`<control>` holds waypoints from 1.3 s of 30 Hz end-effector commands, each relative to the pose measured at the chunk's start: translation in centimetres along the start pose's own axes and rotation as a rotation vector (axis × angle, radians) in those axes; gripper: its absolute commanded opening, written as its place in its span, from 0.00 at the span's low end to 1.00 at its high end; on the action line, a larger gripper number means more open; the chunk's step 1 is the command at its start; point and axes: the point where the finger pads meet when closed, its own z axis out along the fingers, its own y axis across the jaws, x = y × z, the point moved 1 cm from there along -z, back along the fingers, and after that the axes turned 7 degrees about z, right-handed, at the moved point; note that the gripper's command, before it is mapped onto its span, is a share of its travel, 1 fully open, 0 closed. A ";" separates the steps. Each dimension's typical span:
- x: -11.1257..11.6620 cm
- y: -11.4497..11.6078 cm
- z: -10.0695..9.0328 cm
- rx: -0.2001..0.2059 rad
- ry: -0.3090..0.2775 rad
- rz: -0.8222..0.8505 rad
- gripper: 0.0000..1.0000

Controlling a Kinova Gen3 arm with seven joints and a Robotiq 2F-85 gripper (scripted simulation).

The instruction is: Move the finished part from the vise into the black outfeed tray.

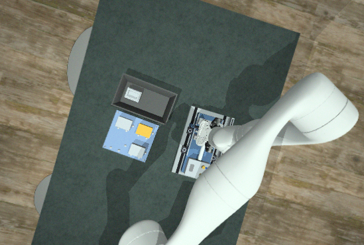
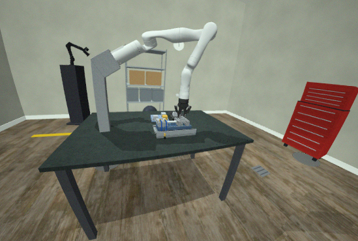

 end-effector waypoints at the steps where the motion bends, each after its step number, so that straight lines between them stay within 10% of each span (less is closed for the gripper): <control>1: -0.2 0.2 0.2 -0.005 -0.004 0.004 0.00; 39: 0.0 -0.3 -1.3 0.005 0.000 0.004 0.00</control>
